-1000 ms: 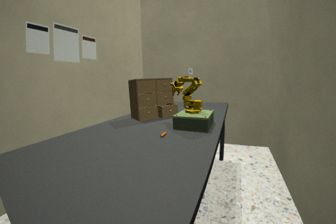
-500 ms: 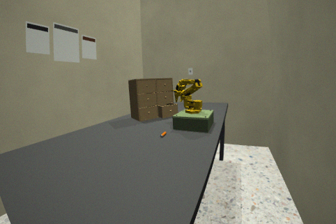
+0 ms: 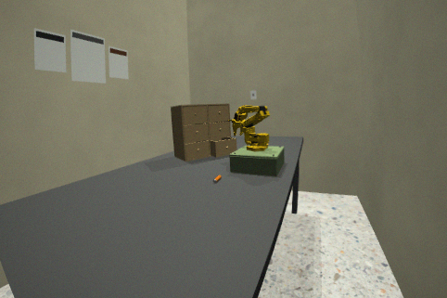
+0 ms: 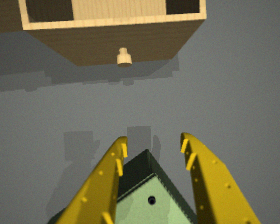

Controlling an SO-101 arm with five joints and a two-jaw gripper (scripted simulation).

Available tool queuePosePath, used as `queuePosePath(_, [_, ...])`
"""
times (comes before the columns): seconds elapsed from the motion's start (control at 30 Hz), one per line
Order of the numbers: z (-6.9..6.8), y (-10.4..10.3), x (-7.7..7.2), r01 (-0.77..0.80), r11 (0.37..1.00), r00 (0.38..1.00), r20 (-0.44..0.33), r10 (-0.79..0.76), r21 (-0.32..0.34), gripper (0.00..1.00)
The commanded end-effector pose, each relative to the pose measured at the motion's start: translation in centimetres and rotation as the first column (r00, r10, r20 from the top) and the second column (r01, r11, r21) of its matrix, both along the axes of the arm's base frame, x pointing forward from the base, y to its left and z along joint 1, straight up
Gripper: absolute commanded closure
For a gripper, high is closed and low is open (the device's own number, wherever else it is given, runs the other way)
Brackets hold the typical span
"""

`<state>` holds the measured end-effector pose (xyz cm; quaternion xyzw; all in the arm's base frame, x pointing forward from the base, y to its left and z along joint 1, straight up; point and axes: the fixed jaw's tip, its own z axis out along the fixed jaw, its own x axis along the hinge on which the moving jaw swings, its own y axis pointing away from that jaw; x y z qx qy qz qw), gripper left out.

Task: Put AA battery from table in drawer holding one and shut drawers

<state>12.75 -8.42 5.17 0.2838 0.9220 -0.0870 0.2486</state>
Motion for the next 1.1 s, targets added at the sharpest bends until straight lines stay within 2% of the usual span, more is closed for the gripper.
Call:
queuePosePath(0.0, [-0.25,0.06,-0.29,0.001,1.000,1.000,-0.011,-0.001,0.004,0.79])
queuePosePath(0.07, [-0.25,0.06,-0.29,0.001,1.000,1.000,-0.011,-0.001,0.004,0.79])
queuePosePath(0.27, [-0.31,0.17,-0.34,-0.131,0.990,0.990,-0.058,0.128,-0.052,0.79])
queuePosePath(0.57, [-0.39,0.30,-0.42,-0.329,0.937,0.940,-0.140,0.311,-0.122,0.79])
queuePosePath(0.63, [-0.39,0.30,-0.42,-0.329,0.937,0.940,-0.140,0.311,-0.122,0.79])
queuePosePath(1.07, [-0.50,0.43,-0.57,-0.591,0.783,0.798,-0.276,0.535,-0.191,0.79])
